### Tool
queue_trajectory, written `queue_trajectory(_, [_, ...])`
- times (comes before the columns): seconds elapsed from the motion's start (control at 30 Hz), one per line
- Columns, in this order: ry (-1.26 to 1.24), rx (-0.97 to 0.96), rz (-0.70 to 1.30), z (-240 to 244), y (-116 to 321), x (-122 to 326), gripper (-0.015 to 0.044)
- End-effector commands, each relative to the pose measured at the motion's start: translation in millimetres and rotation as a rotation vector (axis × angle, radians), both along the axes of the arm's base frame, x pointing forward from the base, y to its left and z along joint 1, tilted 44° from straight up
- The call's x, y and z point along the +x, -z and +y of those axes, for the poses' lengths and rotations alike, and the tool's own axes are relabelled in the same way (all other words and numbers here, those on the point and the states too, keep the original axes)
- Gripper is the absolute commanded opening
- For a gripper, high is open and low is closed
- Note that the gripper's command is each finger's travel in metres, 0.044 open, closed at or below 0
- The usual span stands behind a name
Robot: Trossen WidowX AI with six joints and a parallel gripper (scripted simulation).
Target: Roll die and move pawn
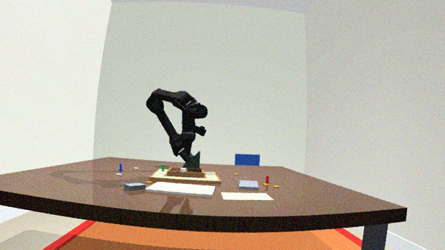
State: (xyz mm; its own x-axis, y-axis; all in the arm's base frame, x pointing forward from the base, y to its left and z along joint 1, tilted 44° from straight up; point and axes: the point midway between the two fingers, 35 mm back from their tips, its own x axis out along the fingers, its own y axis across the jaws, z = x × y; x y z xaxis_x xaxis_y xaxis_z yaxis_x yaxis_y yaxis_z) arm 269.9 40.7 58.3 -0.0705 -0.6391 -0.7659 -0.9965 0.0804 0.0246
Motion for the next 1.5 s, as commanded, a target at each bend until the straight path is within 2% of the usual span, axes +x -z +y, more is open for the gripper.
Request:
queue_trajectory(0.0, [0.007, 0.015, -0.001, -1, -1, 0, 0.0440])
queue_trajectory(0.1, [0.137, -0.003, -0.116, -14, -10, -4, 0.0361])
queue_trajectory(0.3, [0.666, -0.076, -0.599, -64, -43, -32, 0.0204])
queue_trajectory(0.5, [1.124, -0.139, -1.038, -102, -63, -65, 0.0200])
queue_trajectory(1.47, [1.138, -0.139, -1.051, -122, -40, -64, 0.0200])
